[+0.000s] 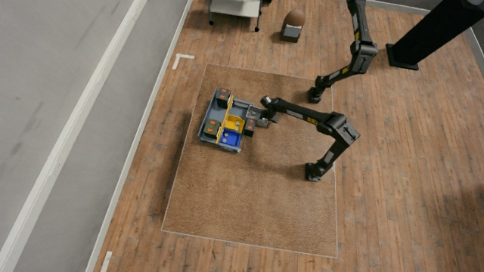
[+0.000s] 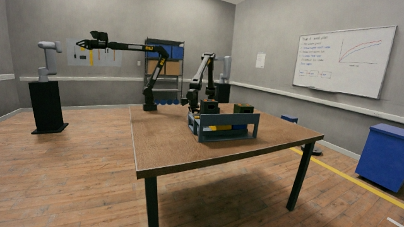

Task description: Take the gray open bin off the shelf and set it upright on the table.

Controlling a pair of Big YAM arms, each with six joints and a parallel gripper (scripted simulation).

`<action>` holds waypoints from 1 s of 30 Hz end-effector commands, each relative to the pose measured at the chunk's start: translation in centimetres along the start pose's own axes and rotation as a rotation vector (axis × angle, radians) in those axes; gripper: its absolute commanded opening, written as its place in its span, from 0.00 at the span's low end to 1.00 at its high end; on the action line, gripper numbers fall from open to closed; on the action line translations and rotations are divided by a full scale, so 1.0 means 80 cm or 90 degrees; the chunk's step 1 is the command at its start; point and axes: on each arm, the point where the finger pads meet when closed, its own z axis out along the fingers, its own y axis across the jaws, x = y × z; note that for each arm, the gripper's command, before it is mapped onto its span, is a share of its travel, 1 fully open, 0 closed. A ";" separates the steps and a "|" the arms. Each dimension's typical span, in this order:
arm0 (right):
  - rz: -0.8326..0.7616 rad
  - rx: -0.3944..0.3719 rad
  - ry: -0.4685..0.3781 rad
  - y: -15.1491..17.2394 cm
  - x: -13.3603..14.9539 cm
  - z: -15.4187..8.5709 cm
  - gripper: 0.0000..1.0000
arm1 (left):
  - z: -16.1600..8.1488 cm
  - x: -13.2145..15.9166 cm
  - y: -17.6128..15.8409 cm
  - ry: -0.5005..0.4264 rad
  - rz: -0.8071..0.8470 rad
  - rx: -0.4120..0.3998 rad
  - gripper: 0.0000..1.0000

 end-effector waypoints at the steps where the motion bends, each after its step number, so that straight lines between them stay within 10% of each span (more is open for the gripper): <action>1: -0.011 0.004 -0.013 -0.005 -0.003 -0.005 1.00 | -0.023 -0.007 0.022 -0.015 -0.009 -0.022 0.90; 30: -0.011 0.004 -0.013 -0.005 -0.003 -0.005 1.00 | -0.025 -0.009 0.024 -0.018 -0.010 -0.027 0.90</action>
